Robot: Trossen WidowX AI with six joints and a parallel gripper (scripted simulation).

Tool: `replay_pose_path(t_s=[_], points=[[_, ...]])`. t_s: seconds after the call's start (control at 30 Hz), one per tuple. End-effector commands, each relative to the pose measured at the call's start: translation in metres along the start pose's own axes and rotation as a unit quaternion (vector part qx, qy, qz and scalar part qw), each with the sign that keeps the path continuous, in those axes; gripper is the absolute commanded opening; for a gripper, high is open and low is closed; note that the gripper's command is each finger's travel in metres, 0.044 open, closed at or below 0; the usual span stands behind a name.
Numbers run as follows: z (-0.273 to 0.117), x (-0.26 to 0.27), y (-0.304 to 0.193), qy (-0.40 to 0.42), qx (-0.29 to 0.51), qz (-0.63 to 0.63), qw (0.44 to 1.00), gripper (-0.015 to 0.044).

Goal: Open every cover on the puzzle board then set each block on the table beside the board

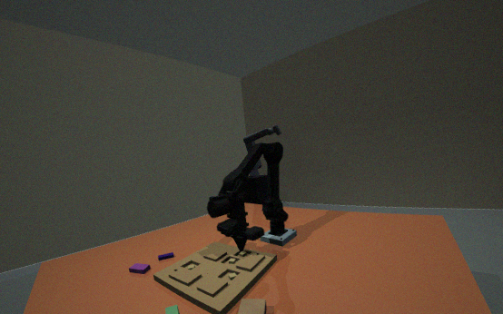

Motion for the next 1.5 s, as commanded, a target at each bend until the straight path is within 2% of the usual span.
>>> replay_pose_path(t_s=[0.0,1.47], points=[[0.0064,0.0013,-0.0022,0.003,0.004,0.003,1.0,0.0],[0.0095,0.0039,-0.0016,0.004,0.004,0.003,1.0,0.0]])
Point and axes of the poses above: the point midway between the two fingers, 35 mm back from their tips, its own z axis out along the fingers, its own x axis across the jaws, y = z × x, the point moved 2 cm from there along -z, back along the fingers, and after that the axes turned 1 degree about z, right-handed, at the moved point
